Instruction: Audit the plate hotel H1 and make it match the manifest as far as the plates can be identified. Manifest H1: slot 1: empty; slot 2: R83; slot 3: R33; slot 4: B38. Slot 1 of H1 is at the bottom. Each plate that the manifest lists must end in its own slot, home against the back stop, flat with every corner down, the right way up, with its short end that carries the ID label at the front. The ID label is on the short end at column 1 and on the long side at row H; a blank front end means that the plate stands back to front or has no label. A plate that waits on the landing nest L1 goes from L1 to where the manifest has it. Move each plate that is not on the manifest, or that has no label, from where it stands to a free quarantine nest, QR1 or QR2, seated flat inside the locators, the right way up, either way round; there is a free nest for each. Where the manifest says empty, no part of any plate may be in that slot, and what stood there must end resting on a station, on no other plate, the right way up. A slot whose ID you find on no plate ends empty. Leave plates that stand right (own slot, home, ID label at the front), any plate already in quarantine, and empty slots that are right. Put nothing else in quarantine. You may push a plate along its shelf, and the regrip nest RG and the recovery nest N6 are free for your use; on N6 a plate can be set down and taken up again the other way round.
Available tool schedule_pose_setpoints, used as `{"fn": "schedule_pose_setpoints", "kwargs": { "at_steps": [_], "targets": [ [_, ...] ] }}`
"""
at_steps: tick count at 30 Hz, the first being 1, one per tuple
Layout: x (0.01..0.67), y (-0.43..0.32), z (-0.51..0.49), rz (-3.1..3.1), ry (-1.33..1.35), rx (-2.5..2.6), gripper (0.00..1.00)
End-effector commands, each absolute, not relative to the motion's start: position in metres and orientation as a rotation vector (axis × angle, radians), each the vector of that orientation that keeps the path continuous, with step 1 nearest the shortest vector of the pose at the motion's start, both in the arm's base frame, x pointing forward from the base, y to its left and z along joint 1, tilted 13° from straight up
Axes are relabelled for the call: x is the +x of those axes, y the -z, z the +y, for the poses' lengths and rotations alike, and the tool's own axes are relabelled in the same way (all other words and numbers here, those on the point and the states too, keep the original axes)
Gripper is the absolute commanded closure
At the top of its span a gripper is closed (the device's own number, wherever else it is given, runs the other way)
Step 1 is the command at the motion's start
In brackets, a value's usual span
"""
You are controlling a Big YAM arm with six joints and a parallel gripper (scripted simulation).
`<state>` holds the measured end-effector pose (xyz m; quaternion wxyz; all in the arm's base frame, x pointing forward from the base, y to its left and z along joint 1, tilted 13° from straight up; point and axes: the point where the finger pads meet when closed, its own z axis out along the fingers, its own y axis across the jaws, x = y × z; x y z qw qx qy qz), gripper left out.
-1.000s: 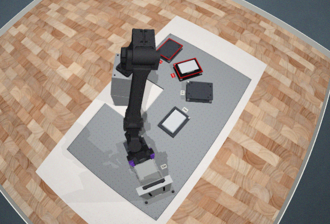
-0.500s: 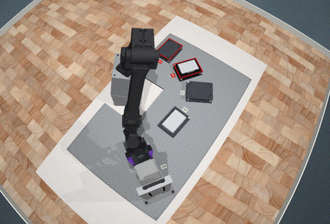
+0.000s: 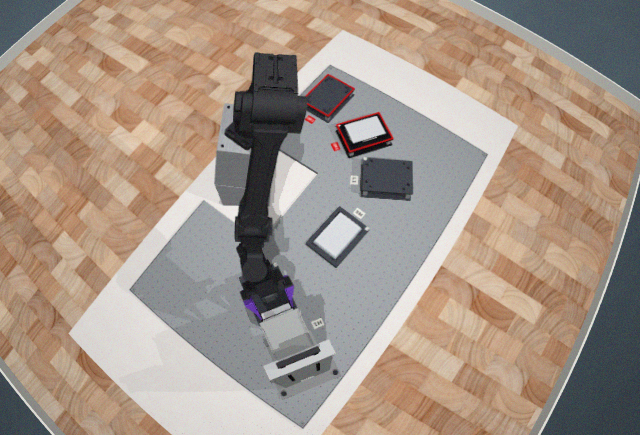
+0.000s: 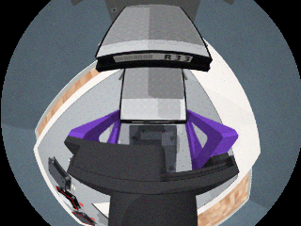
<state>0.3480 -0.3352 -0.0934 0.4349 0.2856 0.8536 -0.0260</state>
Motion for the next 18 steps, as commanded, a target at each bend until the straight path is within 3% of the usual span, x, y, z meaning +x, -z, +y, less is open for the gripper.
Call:
{"fn": "schedule_pose_setpoints", "kwargs": {
  "at_steps": [1,18],
  "targets": [
    [0.344,0.078,-0.345,2.089,0.107,0.693,0.14],
    [0.327,0.082,-0.333,2.093,0.105,0.693,0.14]
  ]
}}
